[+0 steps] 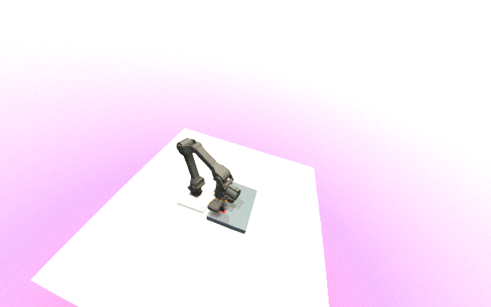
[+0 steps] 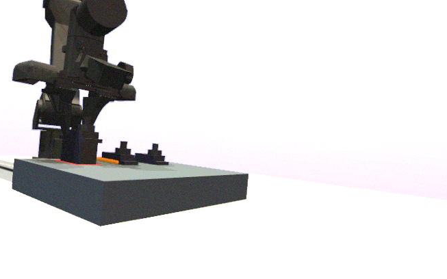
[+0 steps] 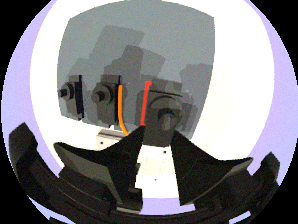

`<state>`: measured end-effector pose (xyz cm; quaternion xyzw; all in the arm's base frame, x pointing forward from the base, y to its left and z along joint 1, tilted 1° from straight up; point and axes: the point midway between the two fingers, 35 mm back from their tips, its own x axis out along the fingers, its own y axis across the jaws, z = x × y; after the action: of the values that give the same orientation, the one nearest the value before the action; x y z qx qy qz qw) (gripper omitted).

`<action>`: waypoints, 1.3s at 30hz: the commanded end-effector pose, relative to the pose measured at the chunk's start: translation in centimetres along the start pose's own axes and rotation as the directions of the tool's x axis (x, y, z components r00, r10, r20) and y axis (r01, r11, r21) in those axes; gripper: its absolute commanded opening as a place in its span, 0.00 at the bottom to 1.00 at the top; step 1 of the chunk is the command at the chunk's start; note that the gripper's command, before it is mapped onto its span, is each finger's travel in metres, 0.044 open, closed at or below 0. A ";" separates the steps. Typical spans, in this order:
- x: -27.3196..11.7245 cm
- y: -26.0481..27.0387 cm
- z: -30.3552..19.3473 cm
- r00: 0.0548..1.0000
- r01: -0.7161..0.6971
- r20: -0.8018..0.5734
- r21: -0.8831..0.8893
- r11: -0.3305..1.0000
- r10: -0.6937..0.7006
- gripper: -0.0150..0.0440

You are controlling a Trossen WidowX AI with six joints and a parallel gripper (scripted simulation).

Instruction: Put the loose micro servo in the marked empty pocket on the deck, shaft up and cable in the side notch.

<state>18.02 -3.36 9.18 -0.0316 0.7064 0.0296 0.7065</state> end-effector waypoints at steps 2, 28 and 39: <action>0.4 0.0 0.0 1.000 -0.001 0.001 -0.002 1.000 0.001 0.25; 3.0 0.0 0.0 1.000 -0.001 0.001 -0.002 1.000 0.001 0.25; 3.5 0.0 -0.1 1.000 -0.001 0.001 -0.002 1.000 0.001 0.39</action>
<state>17.96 -3.37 5.71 -0.0315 0.7071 0.0298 0.7058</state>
